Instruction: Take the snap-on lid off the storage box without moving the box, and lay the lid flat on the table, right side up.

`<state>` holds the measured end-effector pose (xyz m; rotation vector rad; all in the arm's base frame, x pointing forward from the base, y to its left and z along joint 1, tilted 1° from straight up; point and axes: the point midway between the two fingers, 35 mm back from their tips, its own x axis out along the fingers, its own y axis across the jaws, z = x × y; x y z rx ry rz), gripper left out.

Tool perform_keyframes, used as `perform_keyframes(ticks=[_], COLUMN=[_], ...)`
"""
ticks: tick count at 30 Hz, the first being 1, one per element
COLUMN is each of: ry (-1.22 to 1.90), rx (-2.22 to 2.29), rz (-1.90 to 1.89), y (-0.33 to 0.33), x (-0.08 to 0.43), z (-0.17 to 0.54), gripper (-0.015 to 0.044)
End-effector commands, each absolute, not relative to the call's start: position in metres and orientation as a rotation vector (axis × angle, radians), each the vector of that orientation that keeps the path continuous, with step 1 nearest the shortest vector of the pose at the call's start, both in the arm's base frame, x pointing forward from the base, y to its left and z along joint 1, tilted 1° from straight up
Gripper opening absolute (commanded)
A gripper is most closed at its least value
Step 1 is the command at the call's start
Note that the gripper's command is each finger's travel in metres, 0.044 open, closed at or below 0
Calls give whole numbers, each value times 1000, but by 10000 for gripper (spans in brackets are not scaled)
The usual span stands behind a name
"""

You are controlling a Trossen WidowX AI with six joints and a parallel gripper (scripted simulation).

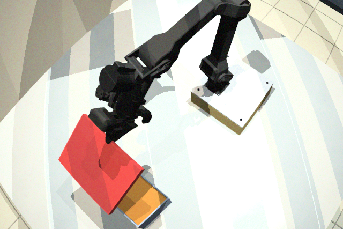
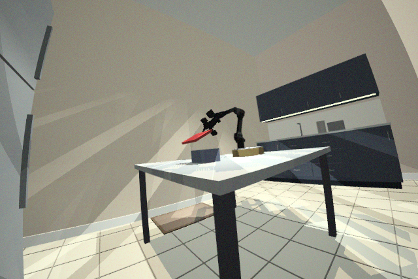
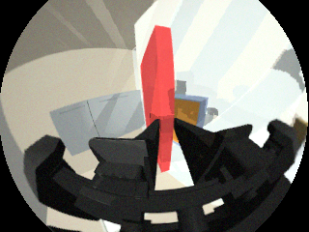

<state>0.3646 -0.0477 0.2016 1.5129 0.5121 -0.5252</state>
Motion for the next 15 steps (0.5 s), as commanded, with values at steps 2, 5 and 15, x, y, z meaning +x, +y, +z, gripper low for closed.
perform_keyframes(ticks=[2, 5, 15], ry=[511, 510, 510], rx=[1511, 1510, 1508], rz=[-519, -519, -520], y=[-59, -65, -85], x=[365, 364, 363], z=[203, 203, 203], gripper=[0, 0, 0])
